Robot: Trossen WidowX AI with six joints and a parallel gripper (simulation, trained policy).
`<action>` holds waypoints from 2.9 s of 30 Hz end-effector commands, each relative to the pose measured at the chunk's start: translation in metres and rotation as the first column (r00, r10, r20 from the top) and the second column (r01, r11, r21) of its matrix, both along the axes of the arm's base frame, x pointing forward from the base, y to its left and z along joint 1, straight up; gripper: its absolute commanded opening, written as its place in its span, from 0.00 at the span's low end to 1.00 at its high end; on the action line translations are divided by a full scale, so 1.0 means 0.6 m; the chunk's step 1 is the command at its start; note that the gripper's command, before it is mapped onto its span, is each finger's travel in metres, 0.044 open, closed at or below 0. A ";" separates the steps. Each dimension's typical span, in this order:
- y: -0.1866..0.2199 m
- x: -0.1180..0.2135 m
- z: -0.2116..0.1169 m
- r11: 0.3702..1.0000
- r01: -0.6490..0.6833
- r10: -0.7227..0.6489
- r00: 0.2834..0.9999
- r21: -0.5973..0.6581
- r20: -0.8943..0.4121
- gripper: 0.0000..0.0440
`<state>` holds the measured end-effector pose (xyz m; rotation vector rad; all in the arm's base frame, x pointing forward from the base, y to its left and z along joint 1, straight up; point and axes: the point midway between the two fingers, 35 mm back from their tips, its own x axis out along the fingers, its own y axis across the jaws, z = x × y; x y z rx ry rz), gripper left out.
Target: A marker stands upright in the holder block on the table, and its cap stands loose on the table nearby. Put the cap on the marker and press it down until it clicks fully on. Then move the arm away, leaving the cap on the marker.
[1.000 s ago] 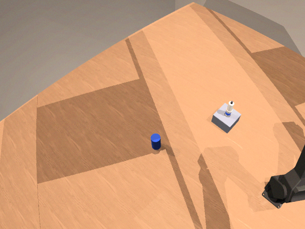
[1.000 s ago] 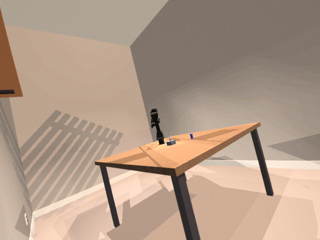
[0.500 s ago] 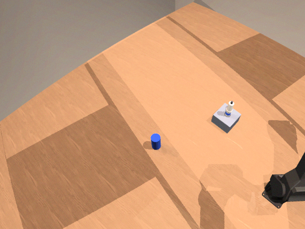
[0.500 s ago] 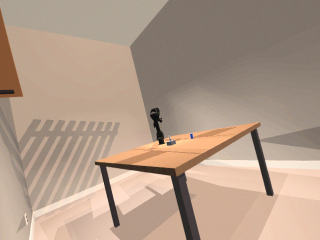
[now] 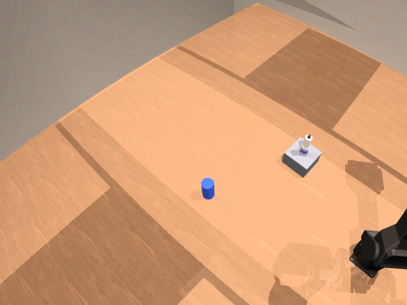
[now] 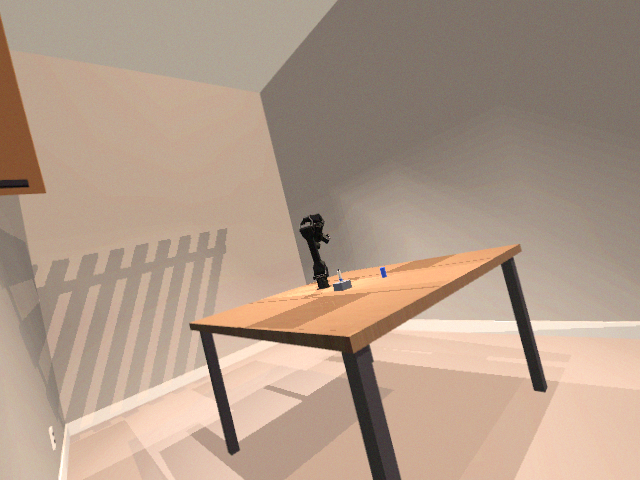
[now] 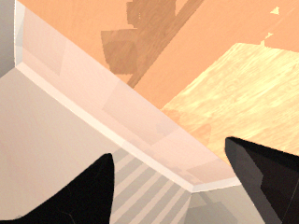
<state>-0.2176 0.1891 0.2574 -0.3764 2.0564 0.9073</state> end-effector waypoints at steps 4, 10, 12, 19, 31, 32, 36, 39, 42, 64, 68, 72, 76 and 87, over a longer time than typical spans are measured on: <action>0.026 0.019 -0.004 0.999 0.048 -0.048 0.998 -0.007 0.035 0.74; 0.046 0.036 -0.006 0.996 0.088 -0.087 0.994 -0.013 0.058 0.74; 0.053 0.041 -0.007 0.995 0.102 -0.100 0.993 -0.015 0.065 0.74; 0.075 0.062 -0.009 0.989 0.149 -0.146 0.985 -0.023 0.091 0.74; 0.111 0.102 -0.014 0.972 0.230 -0.224 0.965 -0.034 0.134 0.74; 0.114 0.106 -0.015 0.971 0.237 -0.230 0.963 -0.035 0.137 0.74; 0.125 0.120 -0.017 0.964 0.264 -0.256 0.955 -0.039 0.151 0.74; 0.134 0.131 -0.018 0.958 0.285 -0.275 0.948 -0.041 0.161 0.74; 0.142 0.142 -0.020 0.951 0.305 -0.294 0.941 -0.044 0.171 0.74; 0.193 0.234 -0.035 0.890 0.451 -0.425 0.872 -0.063 0.242 0.75; 0.201 0.253 -0.038 0.876 0.477 -0.448 0.857 -0.067 0.254 0.75; 0.208 0.272 -0.041 0.861 0.503 -0.470 0.842 -0.070 0.266 0.75; 0.215 0.291 -0.044 0.846 0.528 -0.491 0.825 -0.074 0.278 0.75; 0.229 0.346 -0.054 0.798 0.596 -0.548 0.777 -0.084 0.311 0.75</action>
